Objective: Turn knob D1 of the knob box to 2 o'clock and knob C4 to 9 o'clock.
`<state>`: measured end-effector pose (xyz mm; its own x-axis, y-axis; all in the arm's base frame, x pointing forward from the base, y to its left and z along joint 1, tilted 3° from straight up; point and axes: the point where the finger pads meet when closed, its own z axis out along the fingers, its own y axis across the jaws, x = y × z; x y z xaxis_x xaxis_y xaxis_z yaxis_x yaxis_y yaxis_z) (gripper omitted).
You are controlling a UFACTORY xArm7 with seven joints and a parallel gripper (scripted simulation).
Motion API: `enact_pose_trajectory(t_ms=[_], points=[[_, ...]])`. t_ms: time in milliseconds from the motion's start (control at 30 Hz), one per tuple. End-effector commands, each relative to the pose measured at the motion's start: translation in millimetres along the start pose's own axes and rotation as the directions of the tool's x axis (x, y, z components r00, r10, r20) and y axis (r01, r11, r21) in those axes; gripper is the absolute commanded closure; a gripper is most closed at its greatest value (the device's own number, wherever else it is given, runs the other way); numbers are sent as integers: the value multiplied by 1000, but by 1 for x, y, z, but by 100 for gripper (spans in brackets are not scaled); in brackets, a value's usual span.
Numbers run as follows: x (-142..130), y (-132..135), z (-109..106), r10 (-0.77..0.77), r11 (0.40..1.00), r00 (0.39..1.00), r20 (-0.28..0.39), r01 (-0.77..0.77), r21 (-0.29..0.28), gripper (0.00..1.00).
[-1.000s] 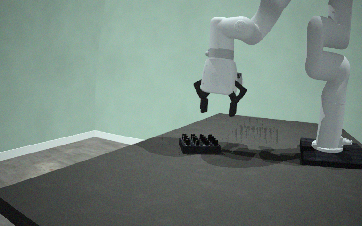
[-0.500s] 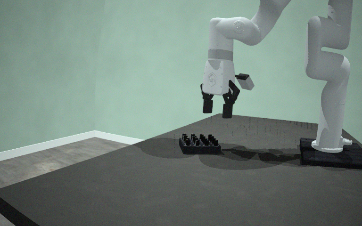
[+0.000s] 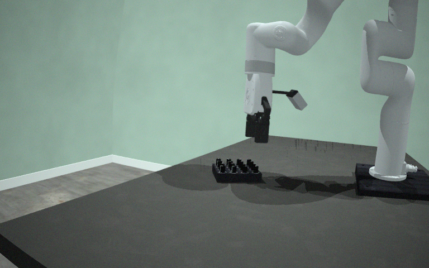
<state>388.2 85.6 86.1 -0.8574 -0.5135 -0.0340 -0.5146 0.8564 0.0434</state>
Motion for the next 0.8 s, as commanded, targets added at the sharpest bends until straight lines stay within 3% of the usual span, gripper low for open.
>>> enact_pose_trajectory(t_ms=[0,133,167,767], points=[[-2,0,0,67,998,998,-8,-67,-2,0],[-2,0,0,74,997,997,-8,-74,-2,0],[-2,0,0,74,997,997,-8,-74,-2,81],[-2,0,0,74,997,997,-8,-74,-2,81]])
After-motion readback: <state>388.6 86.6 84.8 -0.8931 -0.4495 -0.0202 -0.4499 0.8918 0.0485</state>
